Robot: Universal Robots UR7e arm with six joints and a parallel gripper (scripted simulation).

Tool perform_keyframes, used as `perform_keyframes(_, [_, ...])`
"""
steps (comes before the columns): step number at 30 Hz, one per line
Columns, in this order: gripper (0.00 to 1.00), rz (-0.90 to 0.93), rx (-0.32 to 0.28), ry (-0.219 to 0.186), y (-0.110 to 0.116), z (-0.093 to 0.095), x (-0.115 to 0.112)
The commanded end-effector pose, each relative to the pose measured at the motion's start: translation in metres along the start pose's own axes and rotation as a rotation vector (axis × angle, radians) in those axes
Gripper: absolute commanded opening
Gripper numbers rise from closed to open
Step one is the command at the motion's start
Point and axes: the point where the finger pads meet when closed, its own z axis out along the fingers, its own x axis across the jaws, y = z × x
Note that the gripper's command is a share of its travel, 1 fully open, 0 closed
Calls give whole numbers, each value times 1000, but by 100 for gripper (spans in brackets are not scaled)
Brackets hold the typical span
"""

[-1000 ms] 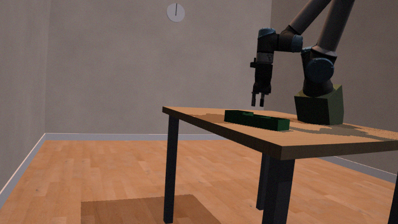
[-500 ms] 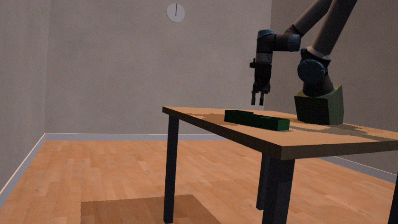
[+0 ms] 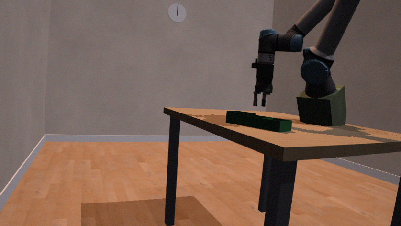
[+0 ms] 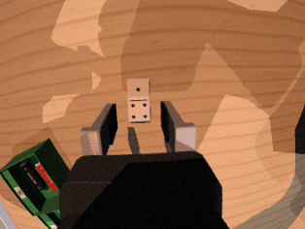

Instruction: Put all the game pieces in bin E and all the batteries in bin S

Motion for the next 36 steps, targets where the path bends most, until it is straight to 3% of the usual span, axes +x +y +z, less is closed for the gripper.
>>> perform_keyframes(1, [79,0,1,-1,0,0,-1])
perform_keyframes(7, [79,0,1,-1,1,0,-1])
perform_keyframes(18, [79,0,1,-1,0,44,-1])
perform_keyframes(23, [79,0,1,-1,0,55,-2])
perform_keyframes(36, [79,0,1,-1,0,58,-3])
